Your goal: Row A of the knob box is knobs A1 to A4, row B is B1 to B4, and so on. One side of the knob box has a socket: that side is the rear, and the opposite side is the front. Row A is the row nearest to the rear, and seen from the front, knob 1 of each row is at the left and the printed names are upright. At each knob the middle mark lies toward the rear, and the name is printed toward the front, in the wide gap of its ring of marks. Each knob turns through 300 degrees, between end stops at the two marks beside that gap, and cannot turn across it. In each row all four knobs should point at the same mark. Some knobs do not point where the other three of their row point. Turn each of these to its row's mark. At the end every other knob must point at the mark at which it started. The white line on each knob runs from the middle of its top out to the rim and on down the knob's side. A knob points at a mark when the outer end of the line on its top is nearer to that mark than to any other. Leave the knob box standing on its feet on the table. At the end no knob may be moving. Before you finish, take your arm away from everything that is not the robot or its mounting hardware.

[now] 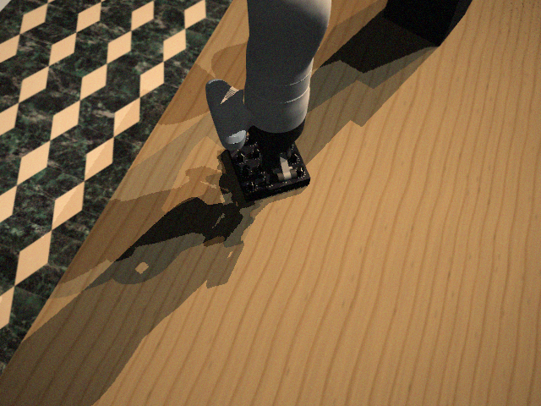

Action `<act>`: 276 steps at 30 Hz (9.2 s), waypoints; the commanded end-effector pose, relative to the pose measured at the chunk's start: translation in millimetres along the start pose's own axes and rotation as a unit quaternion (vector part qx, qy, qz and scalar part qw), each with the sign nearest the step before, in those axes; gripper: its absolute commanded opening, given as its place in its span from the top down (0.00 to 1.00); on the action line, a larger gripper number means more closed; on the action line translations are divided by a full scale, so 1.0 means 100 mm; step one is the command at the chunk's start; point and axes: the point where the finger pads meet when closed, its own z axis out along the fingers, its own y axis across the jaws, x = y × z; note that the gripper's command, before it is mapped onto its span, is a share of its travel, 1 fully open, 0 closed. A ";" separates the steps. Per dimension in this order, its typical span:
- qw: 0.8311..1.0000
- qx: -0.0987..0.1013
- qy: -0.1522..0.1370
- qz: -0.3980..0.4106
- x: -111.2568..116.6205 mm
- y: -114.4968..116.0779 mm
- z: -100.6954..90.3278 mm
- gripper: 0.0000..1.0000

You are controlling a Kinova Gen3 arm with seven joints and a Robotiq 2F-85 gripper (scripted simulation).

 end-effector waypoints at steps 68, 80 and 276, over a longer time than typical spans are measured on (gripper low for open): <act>1.000 0.002 0.003 -0.001 0.05 -0.03 0.00 0.81; 1.000 0.002 0.003 -0.001 0.05 -0.03 0.00 0.81; 1.000 0.002 0.003 -0.002 0.04 -0.02 0.14 0.92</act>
